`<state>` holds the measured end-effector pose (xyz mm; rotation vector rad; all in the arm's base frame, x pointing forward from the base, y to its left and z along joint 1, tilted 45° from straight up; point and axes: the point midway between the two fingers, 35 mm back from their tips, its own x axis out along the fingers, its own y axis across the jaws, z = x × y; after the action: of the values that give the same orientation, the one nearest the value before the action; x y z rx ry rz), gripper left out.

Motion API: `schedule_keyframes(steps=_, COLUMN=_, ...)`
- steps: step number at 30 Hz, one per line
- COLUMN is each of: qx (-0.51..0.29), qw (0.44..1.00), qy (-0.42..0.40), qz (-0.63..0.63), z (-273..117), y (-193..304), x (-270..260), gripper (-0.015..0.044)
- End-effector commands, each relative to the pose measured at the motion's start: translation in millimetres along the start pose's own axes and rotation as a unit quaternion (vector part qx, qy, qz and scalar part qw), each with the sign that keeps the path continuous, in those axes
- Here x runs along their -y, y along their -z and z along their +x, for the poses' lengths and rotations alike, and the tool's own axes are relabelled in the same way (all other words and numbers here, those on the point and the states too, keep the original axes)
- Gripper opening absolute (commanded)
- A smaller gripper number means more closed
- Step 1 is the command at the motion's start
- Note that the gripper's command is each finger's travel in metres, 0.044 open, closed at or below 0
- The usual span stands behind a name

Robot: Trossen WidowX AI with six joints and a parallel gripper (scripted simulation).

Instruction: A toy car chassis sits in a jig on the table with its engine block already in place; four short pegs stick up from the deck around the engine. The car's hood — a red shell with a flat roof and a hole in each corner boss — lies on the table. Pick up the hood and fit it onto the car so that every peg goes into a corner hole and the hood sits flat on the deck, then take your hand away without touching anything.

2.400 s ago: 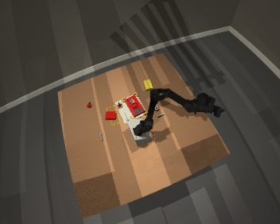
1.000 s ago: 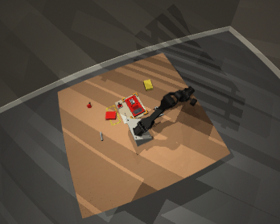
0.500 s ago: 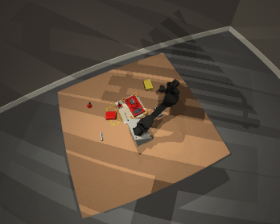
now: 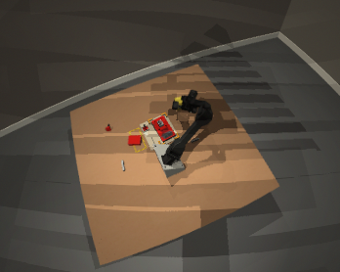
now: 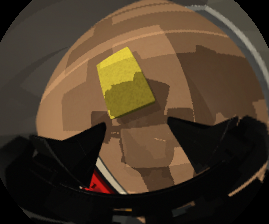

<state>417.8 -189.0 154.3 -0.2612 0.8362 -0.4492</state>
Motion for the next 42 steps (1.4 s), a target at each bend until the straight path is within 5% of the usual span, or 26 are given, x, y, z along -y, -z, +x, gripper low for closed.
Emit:
schedule_keyframes(steps=1, qx=-0.034, qw=0.998, qy=-0.031, qz=-0.044, z=9, y=12, x=-44, gripper=0.044)
schedule_keyframes(steps=19, qx=-0.167, qw=0.923, qy=-0.124, qz=-0.324, z=0, y=103, x=-236, gripper=0.044)
schedule_keyframes(steps=37, qx=-0.227, qw=0.661, qy=-0.059, qz=-0.713, z=-60, y=258, x=-359, gripper=0.044)
schedule_keyframes(steps=42, qx=-0.227, qw=0.649, qy=-0.053, qz=-0.724, z=-61, y=260, x=-362, gripper=0.044)
